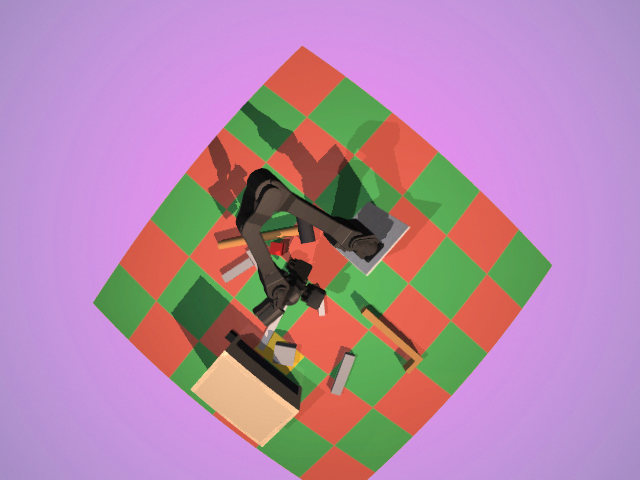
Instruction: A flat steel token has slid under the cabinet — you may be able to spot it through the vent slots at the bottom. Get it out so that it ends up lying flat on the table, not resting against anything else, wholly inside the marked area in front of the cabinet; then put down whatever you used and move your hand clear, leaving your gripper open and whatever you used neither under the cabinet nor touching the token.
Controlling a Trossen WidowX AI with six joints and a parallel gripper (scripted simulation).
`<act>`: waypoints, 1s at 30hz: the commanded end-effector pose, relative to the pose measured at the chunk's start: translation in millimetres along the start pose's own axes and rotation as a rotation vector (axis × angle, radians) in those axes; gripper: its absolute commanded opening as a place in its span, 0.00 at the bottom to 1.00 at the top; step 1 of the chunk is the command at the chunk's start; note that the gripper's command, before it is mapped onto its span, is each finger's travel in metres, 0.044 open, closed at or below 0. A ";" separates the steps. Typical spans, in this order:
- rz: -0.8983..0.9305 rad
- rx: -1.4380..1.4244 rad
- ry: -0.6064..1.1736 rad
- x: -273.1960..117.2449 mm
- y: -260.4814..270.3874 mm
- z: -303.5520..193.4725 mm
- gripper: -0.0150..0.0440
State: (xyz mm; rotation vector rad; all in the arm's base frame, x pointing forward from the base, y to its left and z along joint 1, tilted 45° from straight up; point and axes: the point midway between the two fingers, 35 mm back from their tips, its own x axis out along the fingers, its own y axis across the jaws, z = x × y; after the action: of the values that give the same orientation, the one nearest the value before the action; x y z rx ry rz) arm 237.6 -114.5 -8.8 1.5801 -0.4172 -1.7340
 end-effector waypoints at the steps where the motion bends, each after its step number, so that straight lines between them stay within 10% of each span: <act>1: 0.008 0.003 0.007 -15.0 3.0 -2.6 0.71; 30: 0.007 -0.140 0.007 -35.9 2.0 -2.2 0.71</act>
State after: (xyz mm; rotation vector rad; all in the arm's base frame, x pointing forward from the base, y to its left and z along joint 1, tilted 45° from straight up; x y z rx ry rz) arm 238.3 -89.8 16.5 1.5062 -0.3148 -1.7200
